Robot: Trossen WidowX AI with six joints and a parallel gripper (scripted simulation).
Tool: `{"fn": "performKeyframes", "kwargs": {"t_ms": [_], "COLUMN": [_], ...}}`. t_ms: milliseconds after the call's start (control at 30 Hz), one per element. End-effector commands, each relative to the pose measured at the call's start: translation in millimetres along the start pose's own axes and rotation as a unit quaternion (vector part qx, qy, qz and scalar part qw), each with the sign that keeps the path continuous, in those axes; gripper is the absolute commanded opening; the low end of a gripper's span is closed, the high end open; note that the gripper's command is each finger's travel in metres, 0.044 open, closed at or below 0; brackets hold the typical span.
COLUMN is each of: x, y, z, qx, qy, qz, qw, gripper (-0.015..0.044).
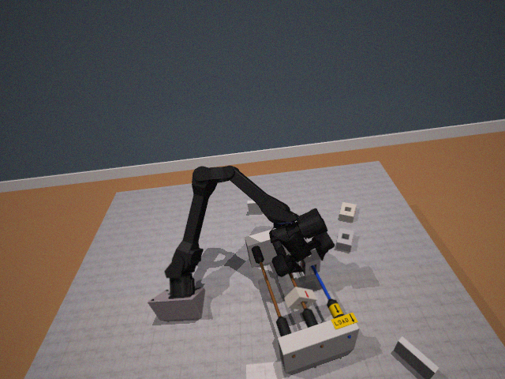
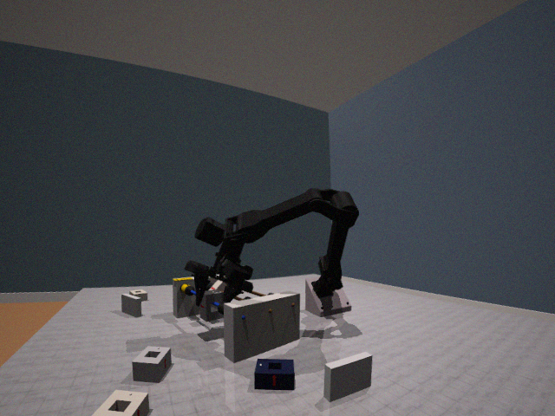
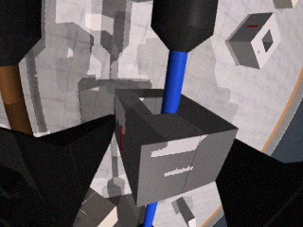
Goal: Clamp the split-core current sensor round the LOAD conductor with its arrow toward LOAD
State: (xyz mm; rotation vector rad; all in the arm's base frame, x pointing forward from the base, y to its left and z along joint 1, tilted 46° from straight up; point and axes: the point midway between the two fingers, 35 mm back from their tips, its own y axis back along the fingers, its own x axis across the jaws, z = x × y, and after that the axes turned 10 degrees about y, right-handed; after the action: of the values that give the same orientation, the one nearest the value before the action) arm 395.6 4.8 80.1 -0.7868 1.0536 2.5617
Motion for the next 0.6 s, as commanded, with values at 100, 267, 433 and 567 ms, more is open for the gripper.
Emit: {"fn": "performKeyframes", "kwargs": {"t_ms": [100, 267, 433, 567], "x": [0.9, 1.4, 0.3, 0.3], "y": [0.3, -1.1, -0.4, -0.4], "z": [0.8, 0.9, 0.0, 0.0], "qx": [0.0, 0.0, 0.002, 0.002], "qy": [-0.001, -0.001, 0.0, 0.0], "qz": [-0.011, -0.011, -0.012, -0.012], "qw": [1.0, 1.0, 1.0, 1.0], "gripper": [0.0, 0.0, 0.0053, 0.0157]}}
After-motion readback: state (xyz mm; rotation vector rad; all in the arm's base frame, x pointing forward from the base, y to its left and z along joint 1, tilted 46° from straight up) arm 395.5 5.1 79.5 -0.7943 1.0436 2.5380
